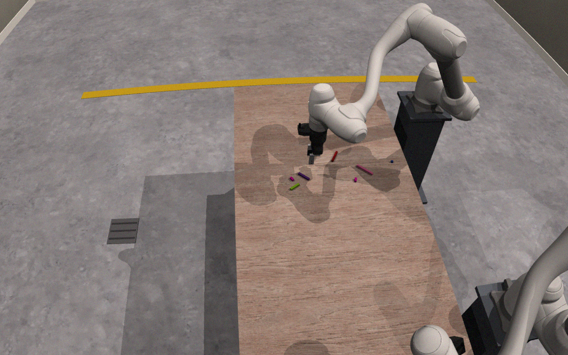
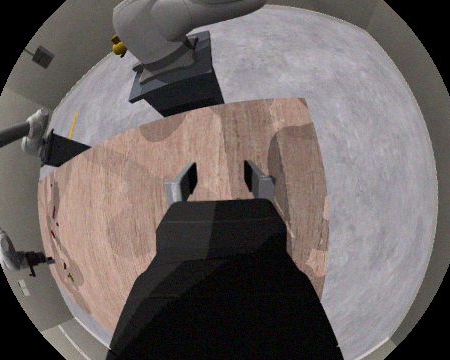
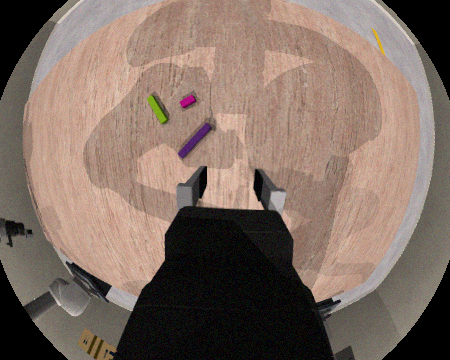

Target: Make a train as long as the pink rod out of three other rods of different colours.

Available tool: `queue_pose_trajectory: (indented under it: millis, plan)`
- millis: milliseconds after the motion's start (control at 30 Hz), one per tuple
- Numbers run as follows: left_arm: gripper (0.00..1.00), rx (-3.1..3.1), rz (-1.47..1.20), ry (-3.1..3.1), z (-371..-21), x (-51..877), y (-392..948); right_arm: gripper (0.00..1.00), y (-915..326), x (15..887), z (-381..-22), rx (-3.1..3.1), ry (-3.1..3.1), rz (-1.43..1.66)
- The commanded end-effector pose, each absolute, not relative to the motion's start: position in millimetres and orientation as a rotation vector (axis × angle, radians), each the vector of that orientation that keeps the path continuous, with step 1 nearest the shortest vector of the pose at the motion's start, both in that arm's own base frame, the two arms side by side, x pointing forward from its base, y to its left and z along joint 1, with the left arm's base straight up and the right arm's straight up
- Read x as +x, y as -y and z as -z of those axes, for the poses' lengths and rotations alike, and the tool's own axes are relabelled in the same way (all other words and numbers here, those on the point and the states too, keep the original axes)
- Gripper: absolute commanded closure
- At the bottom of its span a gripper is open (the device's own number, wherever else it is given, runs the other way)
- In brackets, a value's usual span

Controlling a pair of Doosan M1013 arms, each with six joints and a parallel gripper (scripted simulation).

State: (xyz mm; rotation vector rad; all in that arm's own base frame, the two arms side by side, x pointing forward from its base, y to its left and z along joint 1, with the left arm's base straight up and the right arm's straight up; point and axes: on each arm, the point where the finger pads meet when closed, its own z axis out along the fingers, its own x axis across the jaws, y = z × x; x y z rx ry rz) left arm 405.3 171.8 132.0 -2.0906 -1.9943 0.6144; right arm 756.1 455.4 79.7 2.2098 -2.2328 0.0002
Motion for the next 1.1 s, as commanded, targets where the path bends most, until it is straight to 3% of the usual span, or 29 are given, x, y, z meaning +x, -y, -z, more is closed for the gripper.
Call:
queue_pose_trajectory:
  millis: [0,533,1067]
  plan:
    - [0.0,-1.894,-0.672,2.174,-134,367,-227,0.0,-456,756,-81,2.211,2.234,0.0]
    - [0.0,-1.183,-0.869,2.617,-141,210,-327,0.0,-456,756,-81,2.211,2.234,0.0]
    - [0.0,-0.397,-1.069,2.854,-151,48,-346,0.0,-456,756,-81,2.211,2.234,0.0]
